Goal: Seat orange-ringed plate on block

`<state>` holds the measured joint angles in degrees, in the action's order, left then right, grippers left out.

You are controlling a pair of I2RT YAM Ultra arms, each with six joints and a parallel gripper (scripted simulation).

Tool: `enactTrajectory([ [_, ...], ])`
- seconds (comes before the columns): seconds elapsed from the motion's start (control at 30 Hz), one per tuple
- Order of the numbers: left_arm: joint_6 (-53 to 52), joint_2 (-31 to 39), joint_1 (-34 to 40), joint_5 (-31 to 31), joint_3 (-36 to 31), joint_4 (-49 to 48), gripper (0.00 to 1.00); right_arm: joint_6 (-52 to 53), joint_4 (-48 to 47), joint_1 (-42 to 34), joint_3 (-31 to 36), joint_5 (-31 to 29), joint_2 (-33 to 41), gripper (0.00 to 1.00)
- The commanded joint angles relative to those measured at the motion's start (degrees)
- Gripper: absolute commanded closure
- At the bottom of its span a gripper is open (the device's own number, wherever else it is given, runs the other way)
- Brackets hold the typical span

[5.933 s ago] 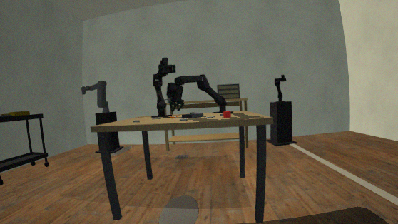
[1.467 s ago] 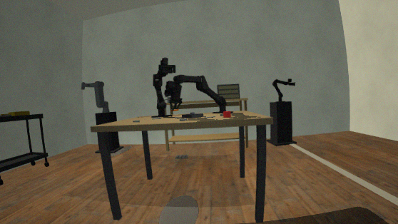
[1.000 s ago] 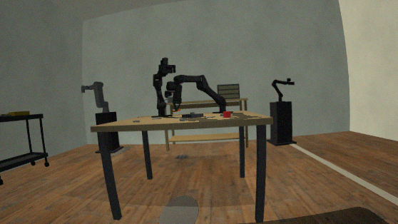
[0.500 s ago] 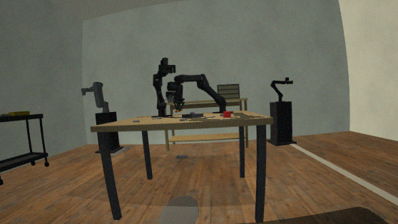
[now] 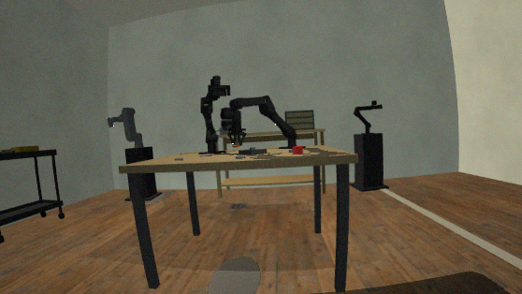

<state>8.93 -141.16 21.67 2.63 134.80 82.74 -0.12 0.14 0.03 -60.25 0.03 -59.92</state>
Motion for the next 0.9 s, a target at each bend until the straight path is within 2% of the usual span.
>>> enactTrajectory([
  [0.0,10.0,2.7,0.5,-1.9,-1.6,-1.5,1.0,0.1,0.2,-0.4,0.7,-0.4,0.0,0.0],
  [0.27,29.8,5.9,0.6,-5.6,-6.6,-3.4,1.0,0.1,0.2,-0.4,0.7,-0.4,0.0,0.0],
  [0.33,29.8,5.9,0.6,-5.6,-6.6,-3.4,1.0,0.1,0.2,-0.4,0.7,-0.4,0.0,0.0],
  [0.5,42.0,7.9,0.7,-8.1,-10.5,-4.4,1.0,0.1,0.2,-0.4,0.7,-0.4,0.0,0.0],
  [0.87,57.6,10.0,0.5,-11.7,-15.7,-4.9,1.0,0.1,0.2,-0.4,0.7,-0.4,0.0,0.0],
])
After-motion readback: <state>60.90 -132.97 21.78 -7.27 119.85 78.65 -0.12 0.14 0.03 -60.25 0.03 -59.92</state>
